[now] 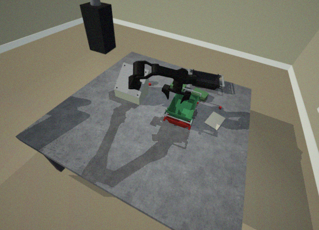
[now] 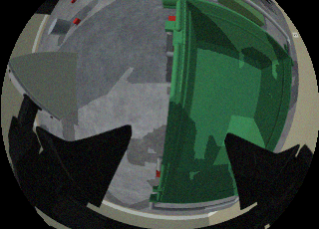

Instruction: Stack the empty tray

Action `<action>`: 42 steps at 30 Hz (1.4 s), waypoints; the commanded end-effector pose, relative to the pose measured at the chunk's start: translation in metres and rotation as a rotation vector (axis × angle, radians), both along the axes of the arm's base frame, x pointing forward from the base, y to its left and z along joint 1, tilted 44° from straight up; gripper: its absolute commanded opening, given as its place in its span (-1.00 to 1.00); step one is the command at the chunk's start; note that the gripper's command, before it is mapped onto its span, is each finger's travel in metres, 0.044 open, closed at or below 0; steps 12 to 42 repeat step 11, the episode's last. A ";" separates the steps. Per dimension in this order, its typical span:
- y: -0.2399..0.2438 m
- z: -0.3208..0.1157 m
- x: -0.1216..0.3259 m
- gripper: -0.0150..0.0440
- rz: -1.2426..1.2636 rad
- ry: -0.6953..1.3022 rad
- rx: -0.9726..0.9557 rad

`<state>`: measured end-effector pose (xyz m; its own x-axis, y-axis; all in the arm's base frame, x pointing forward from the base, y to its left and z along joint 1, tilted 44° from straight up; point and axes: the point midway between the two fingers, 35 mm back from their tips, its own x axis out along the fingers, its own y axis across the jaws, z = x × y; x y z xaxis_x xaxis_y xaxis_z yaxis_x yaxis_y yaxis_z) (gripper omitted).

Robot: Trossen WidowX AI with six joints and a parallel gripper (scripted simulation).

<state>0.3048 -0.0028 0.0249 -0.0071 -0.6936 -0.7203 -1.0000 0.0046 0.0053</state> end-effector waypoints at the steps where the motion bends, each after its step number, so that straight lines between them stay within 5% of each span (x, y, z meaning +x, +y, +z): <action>1: 0.017 0.018 0.002 1.00 0.000 -0.011 0.008; 9: 0.050 0.055 -0.003 1.00 -0.001 -0.007 0.005; 42: 0.050 0.055 -0.003 1.00 -0.001 -0.007 0.005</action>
